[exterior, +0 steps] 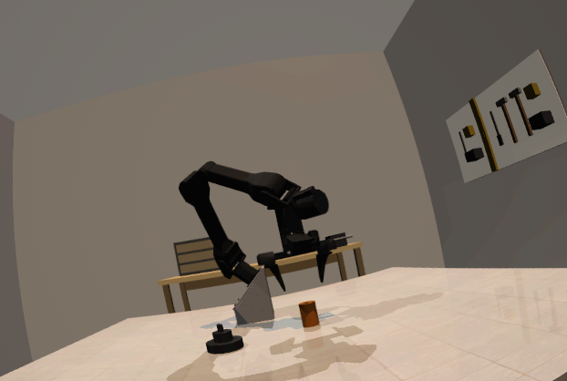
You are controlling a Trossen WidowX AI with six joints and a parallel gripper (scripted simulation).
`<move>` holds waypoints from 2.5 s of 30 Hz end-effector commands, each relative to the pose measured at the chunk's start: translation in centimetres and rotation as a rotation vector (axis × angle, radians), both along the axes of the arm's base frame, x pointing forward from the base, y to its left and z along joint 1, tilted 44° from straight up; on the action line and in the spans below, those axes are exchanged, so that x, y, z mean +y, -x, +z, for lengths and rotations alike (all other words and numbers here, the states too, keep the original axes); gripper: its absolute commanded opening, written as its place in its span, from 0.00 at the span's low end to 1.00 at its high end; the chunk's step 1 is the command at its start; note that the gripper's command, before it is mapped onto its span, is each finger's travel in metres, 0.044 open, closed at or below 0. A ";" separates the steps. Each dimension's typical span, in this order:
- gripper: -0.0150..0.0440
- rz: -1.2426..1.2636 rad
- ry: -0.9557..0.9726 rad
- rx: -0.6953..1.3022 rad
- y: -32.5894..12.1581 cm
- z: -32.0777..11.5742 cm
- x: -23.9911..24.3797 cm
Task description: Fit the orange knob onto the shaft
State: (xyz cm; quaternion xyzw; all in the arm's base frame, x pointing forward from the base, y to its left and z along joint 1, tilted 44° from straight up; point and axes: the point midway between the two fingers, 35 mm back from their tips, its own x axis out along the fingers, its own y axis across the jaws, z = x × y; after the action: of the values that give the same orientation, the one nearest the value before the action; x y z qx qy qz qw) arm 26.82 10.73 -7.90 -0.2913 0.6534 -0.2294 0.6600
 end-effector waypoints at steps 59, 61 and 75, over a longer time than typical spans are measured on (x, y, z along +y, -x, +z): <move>0.69 0.004 0.011 0.006 -0.1 -6.6 -6.5; 0.60 0.004 0.011 0.006 -0.1 -6.6 -6.5; 0.25 0.015 0.010 0.010 -0.4 -5.2 -4.8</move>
State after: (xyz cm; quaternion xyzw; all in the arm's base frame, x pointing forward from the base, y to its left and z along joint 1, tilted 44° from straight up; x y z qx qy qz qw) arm 26.70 4.47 -14.11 -0.3026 0.6576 -0.2318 0.6499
